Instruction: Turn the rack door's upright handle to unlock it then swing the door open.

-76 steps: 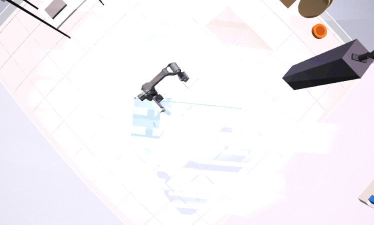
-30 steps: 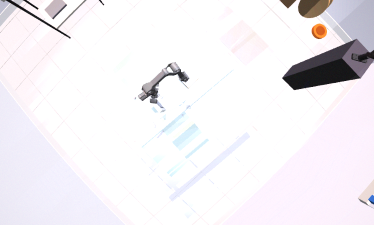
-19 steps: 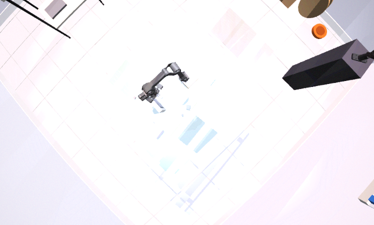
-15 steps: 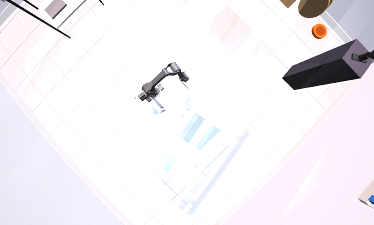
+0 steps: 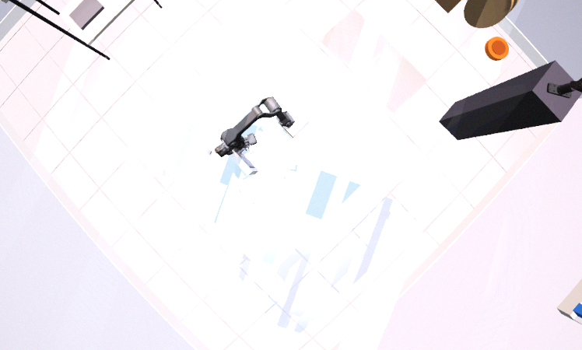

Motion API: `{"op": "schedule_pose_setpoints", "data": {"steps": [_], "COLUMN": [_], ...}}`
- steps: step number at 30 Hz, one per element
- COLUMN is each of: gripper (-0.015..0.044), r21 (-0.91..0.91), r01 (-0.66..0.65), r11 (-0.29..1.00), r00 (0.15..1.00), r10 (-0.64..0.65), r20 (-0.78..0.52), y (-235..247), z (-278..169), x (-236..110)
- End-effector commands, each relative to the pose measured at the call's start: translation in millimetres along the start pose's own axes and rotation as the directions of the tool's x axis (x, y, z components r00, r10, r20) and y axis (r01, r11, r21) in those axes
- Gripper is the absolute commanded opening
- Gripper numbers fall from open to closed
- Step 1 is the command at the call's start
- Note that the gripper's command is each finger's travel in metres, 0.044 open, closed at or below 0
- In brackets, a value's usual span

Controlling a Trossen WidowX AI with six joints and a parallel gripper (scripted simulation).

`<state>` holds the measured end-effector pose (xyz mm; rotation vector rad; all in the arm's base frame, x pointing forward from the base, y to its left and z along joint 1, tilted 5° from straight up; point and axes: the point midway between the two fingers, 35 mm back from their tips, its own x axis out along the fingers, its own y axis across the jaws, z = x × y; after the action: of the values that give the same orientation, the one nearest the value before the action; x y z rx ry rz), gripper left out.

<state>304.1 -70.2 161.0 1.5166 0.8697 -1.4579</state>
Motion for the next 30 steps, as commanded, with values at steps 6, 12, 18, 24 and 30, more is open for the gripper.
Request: {"op": "schedule_pose_setpoints", "data": {"steps": [6,12,18,24,30], "gripper": [0.0270,0.0280,0.0280,0.0280,0.0280], "r21": [0.017,-0.155,-0.438,-0.682,-0.866], "r01": [-0.001,-0.001,-0.001,-0.001,-0.001], "r11": [1.000,0.988,0.899,0.731,0.500], "r00": [1.000,1.000,1.000,1.000,1.000], "r10": [0.001,0.001,0.001,0.001,0.001], "r20": [0.000,0.000,0.000,0.000,0.000], "y": [0.1,0.1,0.1,0.1,0.1], "z": [0.3,0.3,0.3,0.3,0.3], "x": [0.0,0.0,0.0,-0.1,-0.1]}}
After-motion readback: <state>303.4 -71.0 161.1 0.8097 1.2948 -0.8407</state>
